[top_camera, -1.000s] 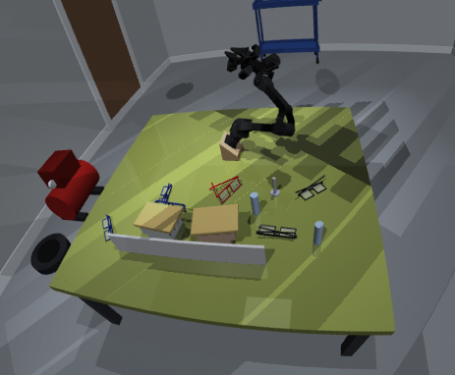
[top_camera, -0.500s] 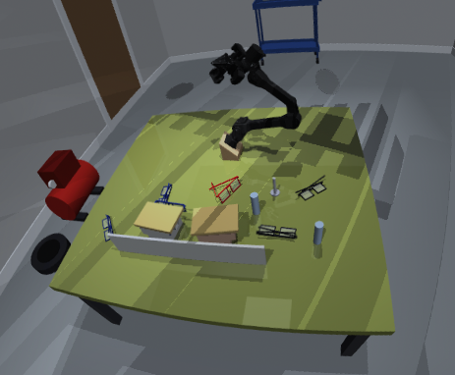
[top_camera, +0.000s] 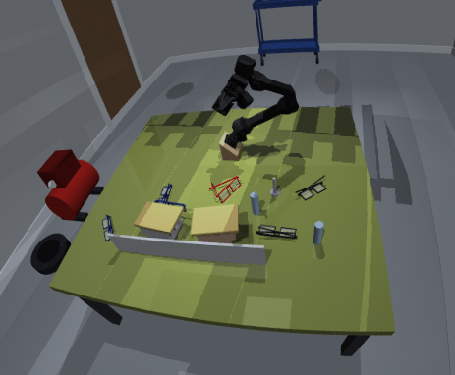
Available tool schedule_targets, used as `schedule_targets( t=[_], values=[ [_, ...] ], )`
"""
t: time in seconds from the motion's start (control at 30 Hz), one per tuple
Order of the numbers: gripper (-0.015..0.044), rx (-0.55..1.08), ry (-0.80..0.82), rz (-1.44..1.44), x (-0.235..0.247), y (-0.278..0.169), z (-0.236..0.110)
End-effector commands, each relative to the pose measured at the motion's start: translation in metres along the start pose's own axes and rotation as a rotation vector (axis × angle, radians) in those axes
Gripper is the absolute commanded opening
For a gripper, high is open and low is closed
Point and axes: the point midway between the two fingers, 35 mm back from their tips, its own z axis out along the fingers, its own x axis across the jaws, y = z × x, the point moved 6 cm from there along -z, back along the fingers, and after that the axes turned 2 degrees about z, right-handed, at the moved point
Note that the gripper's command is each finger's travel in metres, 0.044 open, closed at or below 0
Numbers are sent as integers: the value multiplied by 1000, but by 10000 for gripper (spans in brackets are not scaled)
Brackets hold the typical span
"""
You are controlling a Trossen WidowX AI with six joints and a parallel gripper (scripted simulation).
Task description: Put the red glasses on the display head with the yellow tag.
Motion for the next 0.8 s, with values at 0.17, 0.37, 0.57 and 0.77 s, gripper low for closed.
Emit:
schedule_targets(
  t=[0.17,0.37,0.57,0.77],
  values=[
    [0,-337,215,-49,12,92,56],
    [0,-576,383,-121,26,165,68],
    [0,-812,556,-235,44,237,57],
    [0,-1041,727,-395,64,301,24]
  ],
)
